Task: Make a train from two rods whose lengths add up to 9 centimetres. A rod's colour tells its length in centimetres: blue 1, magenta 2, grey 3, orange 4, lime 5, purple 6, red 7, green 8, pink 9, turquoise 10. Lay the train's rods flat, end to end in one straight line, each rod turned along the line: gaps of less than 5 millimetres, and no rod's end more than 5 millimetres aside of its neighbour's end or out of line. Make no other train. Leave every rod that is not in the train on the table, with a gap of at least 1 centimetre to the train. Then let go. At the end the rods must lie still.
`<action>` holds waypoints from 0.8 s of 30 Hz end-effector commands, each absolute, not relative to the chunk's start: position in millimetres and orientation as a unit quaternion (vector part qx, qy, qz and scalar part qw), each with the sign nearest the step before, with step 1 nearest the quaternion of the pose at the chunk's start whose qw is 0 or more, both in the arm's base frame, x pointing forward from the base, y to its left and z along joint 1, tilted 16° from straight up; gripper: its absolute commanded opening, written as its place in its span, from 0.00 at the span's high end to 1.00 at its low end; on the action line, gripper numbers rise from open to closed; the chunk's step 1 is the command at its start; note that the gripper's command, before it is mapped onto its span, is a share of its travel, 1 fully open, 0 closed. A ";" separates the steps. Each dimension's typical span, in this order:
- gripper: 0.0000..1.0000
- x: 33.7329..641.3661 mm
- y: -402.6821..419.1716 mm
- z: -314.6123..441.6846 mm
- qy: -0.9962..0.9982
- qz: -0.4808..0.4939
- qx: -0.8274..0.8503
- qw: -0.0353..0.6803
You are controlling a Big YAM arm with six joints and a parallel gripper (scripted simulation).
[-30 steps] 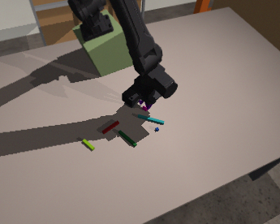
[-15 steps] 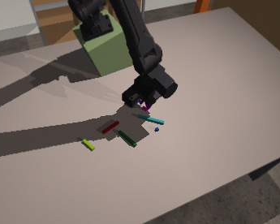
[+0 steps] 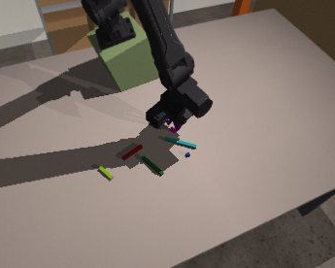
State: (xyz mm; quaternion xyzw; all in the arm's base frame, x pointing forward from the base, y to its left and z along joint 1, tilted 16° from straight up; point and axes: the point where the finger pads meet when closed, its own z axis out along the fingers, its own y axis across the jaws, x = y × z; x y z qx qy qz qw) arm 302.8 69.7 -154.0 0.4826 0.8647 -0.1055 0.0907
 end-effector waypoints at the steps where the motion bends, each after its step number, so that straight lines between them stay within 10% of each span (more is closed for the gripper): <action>1: 0.66 318.0 83.6 -150.5 0.866 -0.094 0.481 0.101; 24: 0.66 317.8 85.2 -149.9 0.866 -0.095 0.481 0.101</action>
